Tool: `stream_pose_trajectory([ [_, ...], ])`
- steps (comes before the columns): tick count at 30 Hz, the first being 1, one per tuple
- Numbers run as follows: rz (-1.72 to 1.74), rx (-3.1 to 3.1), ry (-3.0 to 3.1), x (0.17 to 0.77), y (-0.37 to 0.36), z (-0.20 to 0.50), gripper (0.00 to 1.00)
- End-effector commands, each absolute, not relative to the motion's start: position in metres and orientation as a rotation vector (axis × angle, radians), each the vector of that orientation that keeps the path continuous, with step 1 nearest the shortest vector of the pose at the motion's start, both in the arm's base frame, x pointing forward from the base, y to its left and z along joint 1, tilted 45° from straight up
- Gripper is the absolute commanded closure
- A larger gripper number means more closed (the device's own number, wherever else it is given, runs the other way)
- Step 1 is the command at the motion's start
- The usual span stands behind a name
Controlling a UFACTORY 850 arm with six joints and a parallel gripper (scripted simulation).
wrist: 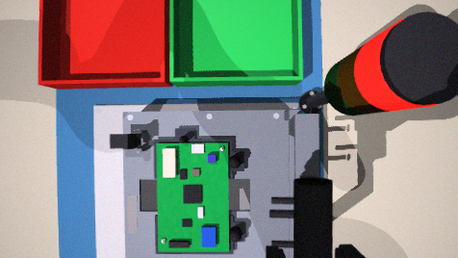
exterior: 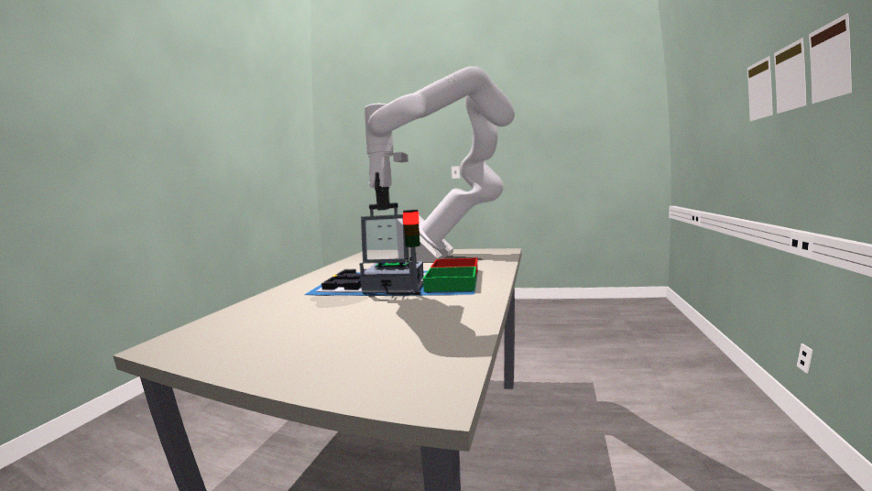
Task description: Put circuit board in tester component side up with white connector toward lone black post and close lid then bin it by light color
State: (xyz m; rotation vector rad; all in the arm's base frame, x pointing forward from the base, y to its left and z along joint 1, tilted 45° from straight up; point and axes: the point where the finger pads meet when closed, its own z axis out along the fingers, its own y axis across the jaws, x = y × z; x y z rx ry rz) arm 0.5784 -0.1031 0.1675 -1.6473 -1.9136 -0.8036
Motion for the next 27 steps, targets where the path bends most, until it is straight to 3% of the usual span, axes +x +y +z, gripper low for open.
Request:
stream_pose_trajectory([
  [1,-0.805,-1.648,-1.915,0.5789,-0.1037,0.1682,0.72],
  [27,-0.805,-1.648,-1.915,0.5788,-0.1018,0.1664,0.72],
])
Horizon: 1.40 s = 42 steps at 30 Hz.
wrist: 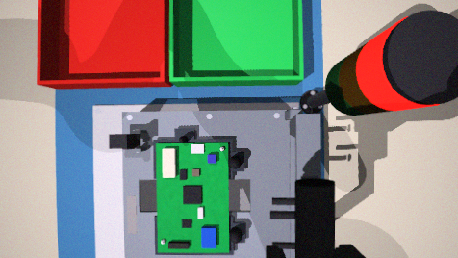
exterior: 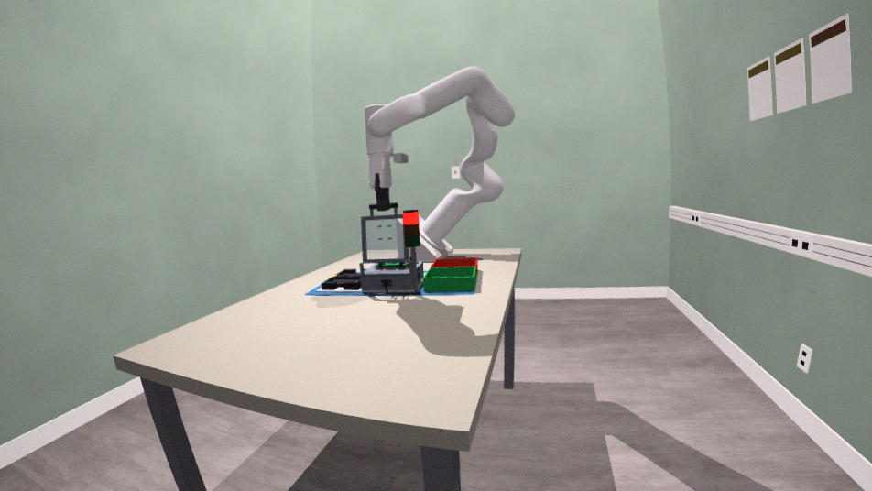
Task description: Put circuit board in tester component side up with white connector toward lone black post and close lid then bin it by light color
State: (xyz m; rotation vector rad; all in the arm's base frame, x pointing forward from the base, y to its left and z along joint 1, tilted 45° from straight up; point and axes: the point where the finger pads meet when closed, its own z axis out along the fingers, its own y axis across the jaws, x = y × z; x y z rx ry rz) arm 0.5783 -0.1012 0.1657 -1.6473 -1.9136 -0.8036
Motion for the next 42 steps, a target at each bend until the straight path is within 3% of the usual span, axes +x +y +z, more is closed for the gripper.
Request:
stream_pose_trajectory([
  [1,-0.805,-1.648,-1.915,0.5788,-0.1018,0.1664,0.72],
  [2,-0.805,-1.648,-1.915,0.5788,-0.1018,0.1664,0.72],
  [3,-0.805,-1.648,-1.915,0.5788,-0.1018,0.1664,1.0],
  [42,-0.805,-1.648,-1.915,0.5788,-0.1018,0.1664,1.0],
])
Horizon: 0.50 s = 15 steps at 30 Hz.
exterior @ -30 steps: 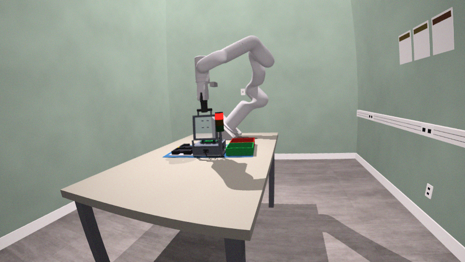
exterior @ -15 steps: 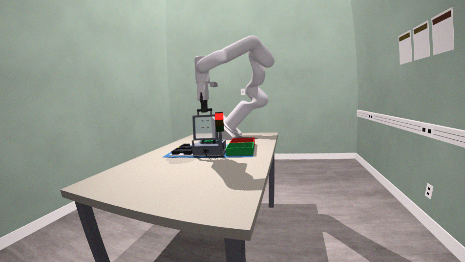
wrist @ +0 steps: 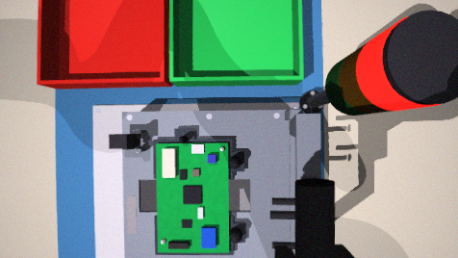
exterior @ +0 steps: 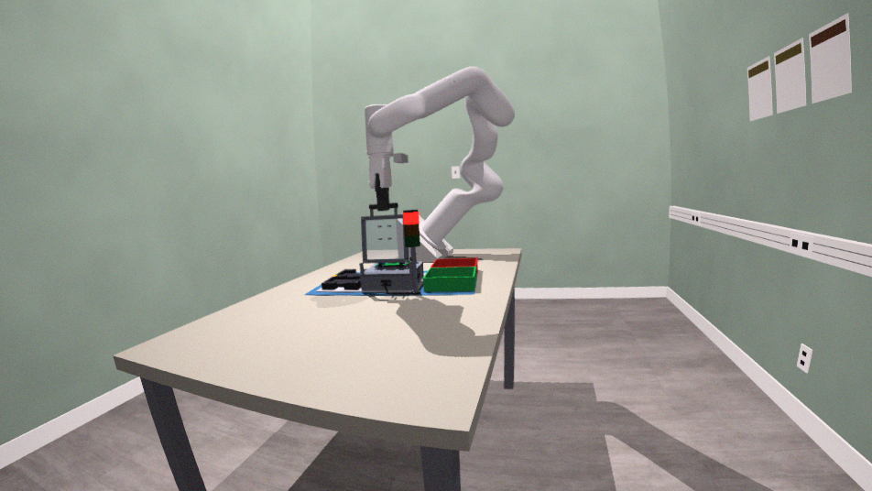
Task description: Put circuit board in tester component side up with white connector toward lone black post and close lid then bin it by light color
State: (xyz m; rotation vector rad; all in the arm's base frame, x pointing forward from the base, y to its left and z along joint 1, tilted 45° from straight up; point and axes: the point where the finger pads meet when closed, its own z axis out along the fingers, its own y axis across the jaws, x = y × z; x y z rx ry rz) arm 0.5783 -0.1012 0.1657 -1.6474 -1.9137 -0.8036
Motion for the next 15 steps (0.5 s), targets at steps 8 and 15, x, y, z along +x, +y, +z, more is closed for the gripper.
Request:
stream_pose_trajectory([
  [8,-0.805,-1.648,-1.915,0.584,-0.102,0.167,1.0],
  [15,-0.805,-1.648,-1.915,0.6,-0.101,0.171,1.0],
])
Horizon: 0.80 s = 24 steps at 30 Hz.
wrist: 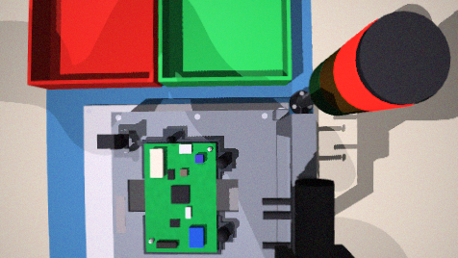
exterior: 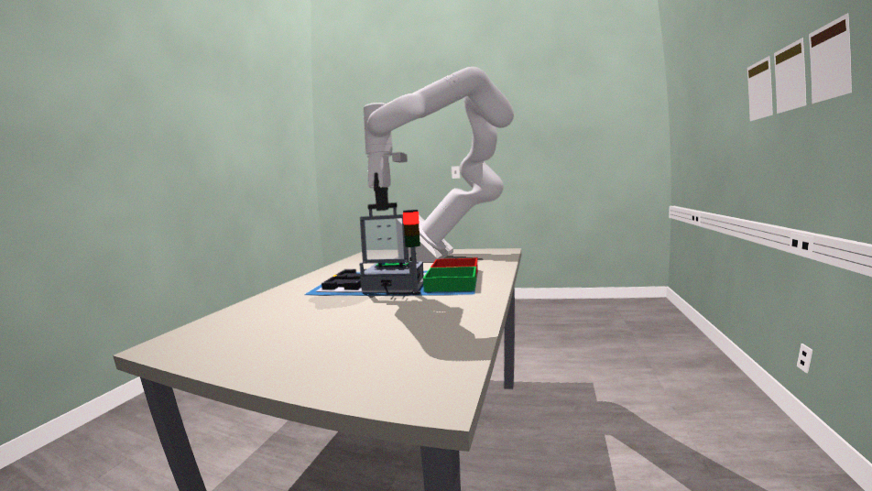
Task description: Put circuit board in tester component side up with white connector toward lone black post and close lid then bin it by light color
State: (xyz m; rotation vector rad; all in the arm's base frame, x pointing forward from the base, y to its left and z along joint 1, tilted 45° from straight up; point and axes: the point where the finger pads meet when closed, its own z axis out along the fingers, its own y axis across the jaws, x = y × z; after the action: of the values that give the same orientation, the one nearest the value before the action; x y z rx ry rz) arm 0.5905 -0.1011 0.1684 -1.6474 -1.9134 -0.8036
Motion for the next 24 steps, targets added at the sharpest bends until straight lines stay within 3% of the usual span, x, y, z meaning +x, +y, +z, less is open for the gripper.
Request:
stream_pose_trajectory([
  [1,-0.805,-1.648,-1.915,0.604,-0.101,0.171,1.0],
  [24,-0.805,-1.648,-1.915,0.635,-0.097,0.174,1.0],
])
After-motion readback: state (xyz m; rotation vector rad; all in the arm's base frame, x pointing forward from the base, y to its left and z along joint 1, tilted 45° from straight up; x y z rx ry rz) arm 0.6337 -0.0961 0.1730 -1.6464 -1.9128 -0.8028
